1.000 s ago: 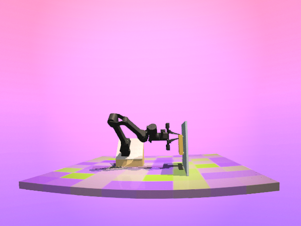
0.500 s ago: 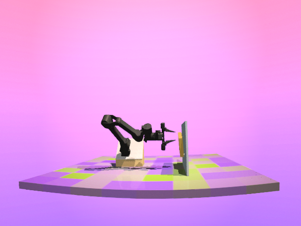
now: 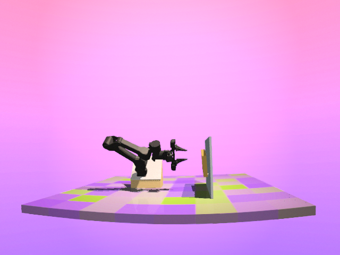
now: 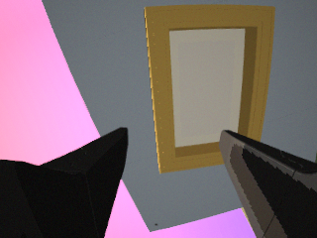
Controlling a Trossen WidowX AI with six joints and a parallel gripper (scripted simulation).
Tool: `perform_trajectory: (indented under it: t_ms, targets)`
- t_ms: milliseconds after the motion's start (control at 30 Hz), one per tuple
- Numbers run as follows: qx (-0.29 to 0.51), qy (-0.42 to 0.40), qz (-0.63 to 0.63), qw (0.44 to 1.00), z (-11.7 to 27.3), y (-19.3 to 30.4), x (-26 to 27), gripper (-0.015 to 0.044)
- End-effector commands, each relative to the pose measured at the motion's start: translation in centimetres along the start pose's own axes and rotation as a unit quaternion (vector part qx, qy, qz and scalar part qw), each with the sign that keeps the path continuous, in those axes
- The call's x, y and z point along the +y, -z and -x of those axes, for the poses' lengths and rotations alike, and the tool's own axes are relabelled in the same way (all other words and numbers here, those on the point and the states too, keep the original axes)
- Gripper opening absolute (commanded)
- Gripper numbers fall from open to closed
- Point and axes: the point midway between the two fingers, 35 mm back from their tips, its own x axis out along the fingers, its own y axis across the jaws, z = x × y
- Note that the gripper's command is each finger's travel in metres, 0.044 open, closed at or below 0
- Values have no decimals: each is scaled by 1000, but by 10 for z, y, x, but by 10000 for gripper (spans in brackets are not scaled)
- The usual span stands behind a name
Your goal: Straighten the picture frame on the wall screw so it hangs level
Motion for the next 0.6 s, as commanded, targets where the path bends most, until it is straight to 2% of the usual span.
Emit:
perform_trajectory:
  t_ms: [0, 367, 567]
  targets:
    - [2, -6, -9, 1000, 14, -7, 16, 260]
    - [19, 11, -45, 999, 90, -8, 37, 260]
    - [20, 12, -47, 999, 96, -7, 37, 260]
